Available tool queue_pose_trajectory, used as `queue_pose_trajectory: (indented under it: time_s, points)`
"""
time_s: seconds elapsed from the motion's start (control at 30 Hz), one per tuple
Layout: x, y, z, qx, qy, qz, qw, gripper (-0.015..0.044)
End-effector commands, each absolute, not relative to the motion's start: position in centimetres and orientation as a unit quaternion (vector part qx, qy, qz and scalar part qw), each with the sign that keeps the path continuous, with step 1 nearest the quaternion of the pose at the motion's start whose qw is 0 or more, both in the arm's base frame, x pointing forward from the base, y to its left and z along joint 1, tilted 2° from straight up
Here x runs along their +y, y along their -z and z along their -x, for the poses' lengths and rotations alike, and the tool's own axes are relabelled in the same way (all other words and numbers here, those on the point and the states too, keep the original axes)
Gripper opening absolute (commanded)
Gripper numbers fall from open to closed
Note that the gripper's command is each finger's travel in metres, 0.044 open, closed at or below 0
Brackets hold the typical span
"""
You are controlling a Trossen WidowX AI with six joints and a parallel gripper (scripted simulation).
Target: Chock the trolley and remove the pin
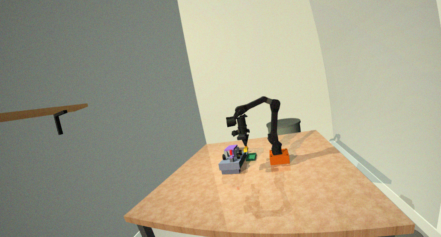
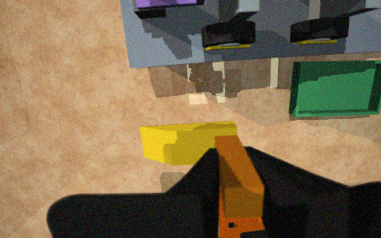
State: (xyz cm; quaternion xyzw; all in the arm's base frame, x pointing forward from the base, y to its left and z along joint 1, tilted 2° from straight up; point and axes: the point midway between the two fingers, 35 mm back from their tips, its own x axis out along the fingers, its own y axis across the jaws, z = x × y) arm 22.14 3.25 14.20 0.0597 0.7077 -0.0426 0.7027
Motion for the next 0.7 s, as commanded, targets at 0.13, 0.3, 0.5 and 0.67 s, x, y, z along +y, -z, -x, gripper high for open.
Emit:
queue_pose_trajectory:
  time_s: [0.13,0.3,0.5,0.67]
  points:
    - [0.2,-13.9,-22.4,0.708,0.044,-0.056,0.702,0.0000]
    - [-1.6,-13.8,-22.6,0.708,0.045,-0.056,0.702,0.0000]
    - [-3.7,-13.6,-22.7,0.708,0.046,-0.055,0.702,0.0000]
    - [-5.5,-13.4,-22.8,0.708,0.046,-0.054,0.702,0.0000]
